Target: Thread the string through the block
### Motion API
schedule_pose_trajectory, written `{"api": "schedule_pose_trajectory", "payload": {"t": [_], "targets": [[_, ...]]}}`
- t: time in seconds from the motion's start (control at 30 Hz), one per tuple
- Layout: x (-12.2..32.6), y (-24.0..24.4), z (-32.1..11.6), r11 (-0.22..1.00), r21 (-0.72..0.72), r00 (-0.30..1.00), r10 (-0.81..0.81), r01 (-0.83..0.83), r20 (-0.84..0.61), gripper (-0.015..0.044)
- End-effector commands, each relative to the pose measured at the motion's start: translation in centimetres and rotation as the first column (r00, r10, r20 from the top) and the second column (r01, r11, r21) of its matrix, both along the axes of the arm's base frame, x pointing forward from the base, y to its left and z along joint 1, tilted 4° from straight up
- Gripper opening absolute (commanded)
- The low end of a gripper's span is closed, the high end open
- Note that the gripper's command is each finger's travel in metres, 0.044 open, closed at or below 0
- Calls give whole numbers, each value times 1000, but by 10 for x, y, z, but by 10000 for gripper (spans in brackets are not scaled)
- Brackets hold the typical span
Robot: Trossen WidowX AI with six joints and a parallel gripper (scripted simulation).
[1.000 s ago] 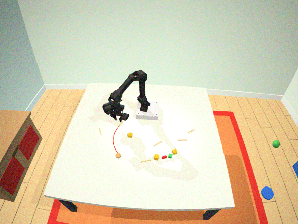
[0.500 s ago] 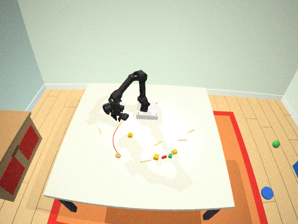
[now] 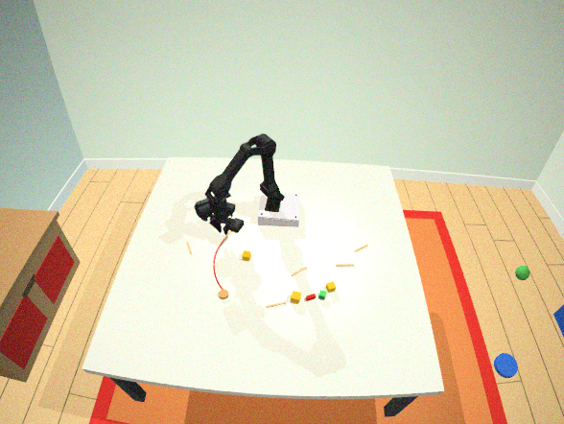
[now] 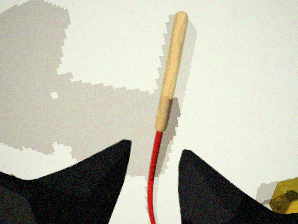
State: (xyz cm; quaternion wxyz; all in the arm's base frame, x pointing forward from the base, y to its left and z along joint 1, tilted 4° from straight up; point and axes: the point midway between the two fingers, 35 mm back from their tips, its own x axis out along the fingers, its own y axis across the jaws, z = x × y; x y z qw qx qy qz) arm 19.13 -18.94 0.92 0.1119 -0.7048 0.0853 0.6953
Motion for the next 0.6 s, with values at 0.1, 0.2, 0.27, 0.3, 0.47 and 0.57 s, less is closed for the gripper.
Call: {"api": "schedule_pose_trajectory", "payload": {"t": [0.1,0.2,0.27,0.3,0.47,0.57], "targets": [[-3,3,-15,1000,10,1000,-3,3,-17,125],[-3,3,-20,1000,10,1000,-3,3,-17,125],[-4,4,-23,1000,10,1000,-3,3,-17,125],[-4,4,-24,1000,10,1000,-3,3,-17,125],[-4,5,-32,1000,10,1000,-3,3,-17,125],[-5,5,-36,1000,10,1000,-3,3,-17,125]]}}
